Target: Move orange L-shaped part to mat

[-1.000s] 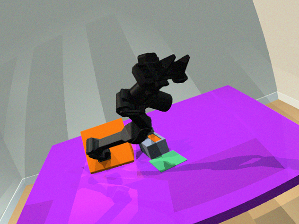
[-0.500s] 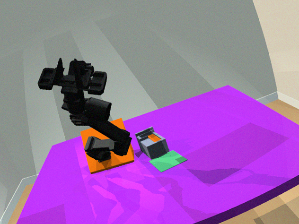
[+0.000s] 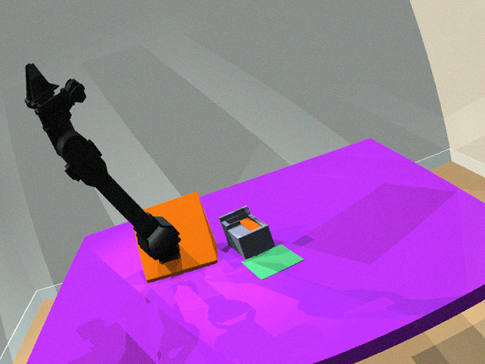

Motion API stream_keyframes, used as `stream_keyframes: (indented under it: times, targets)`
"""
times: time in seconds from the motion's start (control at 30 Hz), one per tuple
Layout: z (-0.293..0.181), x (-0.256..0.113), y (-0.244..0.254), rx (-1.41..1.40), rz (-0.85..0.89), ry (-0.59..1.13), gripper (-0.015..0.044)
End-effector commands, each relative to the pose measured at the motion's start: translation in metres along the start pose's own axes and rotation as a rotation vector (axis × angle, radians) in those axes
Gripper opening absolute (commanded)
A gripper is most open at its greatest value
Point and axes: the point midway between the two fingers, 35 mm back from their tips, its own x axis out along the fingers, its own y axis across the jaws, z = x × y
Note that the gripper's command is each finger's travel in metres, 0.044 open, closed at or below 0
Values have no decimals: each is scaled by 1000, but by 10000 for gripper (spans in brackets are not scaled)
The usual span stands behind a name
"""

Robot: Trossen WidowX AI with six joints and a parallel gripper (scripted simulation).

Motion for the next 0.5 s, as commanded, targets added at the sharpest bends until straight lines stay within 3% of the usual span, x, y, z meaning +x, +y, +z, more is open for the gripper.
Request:
stream_keyframes:
  times: [0.0,0.23,0.47]
  targets:
    - [31,9,-61,-173,-146,-83,180]
    - [109,2,-162,-474,-449,-216,180]
    - [210,-38,-240,-696,-769,-392,180]
